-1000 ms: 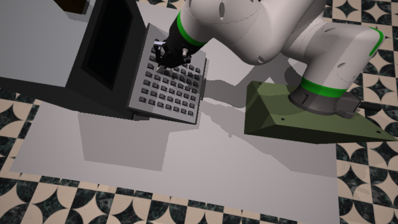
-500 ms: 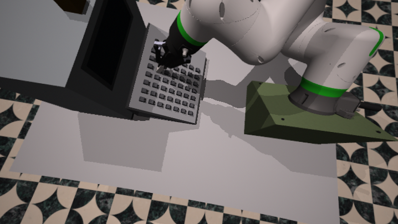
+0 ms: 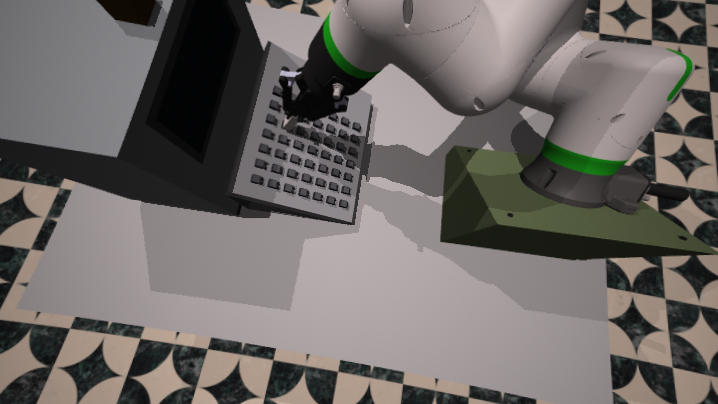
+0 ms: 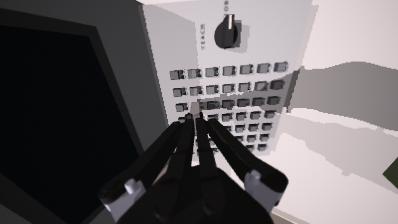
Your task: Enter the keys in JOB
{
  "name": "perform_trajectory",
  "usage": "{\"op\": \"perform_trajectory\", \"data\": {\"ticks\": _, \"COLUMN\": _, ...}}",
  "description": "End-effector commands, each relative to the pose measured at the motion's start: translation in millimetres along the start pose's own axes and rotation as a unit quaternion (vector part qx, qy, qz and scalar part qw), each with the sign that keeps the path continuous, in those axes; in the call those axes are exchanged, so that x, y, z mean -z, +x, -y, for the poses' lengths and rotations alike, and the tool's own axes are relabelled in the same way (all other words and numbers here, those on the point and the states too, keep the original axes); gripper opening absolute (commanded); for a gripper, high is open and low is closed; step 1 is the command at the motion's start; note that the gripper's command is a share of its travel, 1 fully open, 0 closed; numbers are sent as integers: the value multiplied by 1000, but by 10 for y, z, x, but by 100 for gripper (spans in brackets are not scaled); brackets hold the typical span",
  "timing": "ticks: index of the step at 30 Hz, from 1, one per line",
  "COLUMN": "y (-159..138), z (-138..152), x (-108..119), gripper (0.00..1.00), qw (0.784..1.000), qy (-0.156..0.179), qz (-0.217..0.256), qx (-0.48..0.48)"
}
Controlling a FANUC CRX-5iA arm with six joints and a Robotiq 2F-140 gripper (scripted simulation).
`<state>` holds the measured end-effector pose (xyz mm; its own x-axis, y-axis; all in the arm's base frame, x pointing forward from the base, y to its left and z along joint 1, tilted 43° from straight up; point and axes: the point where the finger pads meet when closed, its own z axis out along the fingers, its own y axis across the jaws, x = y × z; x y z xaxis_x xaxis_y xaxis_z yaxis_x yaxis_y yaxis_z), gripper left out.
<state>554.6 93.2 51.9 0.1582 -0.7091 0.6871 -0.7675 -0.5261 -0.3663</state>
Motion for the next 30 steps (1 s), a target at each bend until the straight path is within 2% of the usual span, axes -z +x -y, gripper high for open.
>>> {"op": "perform_trajectory", "data": {"ticks": 1, "y": 0, "z": 4, "x": 44, "gripper": 0, "qw": 1000, "qy": 0, "qz": 0, "qx": 0}}
{"op": "perform_trajectory", "data": {"ticks": 12, "y": 0, "z": 4, "x": 217, "gripper": 0, "qw": 1000, "qy": 0, "qz": 0, "qx": 0}}
{"op": "perform_trajectory", "data": {"ticks": 24, "y": 0, "z": -3, "x": 245, "gripper": 0, "qw": 1000, "qy": 0, "qz": 0, "qx": 0}}
{"op": "perform_trajectory", "data": {"ticks": 30, "y": 0, "z": -186, "x": 245, "gripper": 0, "qw": 1000, "qy": 0, "qz": 0, "qx": 0}}
